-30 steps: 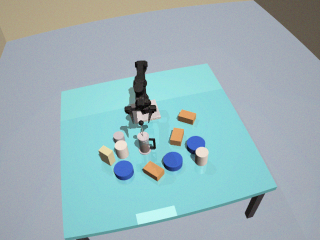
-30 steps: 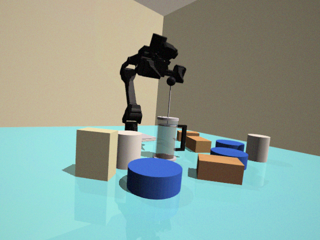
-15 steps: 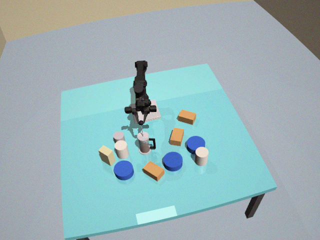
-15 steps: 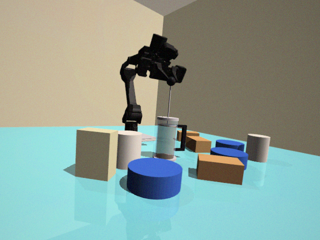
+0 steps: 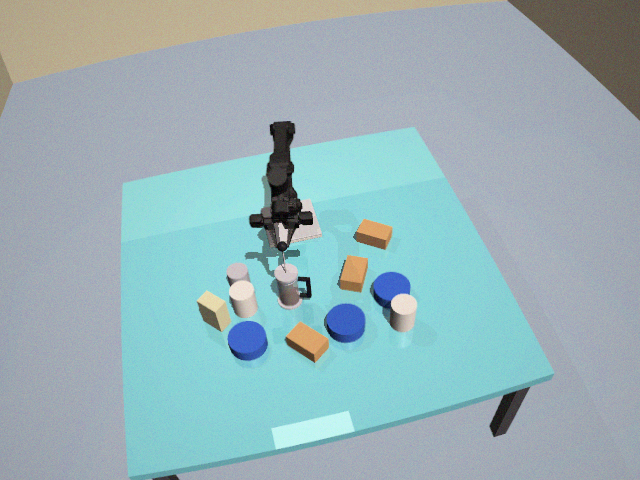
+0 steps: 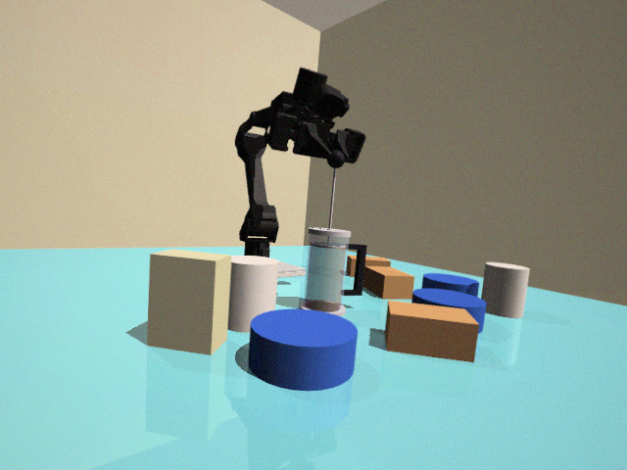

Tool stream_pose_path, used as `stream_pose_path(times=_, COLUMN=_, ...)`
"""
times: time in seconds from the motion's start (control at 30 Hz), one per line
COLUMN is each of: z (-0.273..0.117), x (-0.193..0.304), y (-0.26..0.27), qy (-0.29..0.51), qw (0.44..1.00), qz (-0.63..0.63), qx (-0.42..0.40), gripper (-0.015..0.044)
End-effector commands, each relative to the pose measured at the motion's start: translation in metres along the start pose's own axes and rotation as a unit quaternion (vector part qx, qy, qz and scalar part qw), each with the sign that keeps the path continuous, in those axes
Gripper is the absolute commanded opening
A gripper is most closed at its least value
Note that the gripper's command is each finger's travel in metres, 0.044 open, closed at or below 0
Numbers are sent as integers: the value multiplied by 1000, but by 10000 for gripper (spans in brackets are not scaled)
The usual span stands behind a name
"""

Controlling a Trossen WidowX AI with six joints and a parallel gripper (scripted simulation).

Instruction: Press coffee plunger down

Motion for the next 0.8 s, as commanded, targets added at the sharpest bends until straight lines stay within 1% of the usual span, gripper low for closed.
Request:
stream_pose_path(times=0.0, z=6, x=8, y=-1, qy=8, qw=1000, qz=3, qx=0, gripper=124)
stream_pose_path(times=0.77, z=29, x=38, y=-6, qy=7, qw=1000, qz=3, qx=0, gripper=124)
Point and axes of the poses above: the point midway between the two fingers, 35 mm back from their tips, its own z axis out along the fingers, its own y axis across the jaws, x = y × z, the point moved 10 cm from there along -z, back along the fingers, and after that the axes turned 9 degrees about z, right-handed, at the moved point
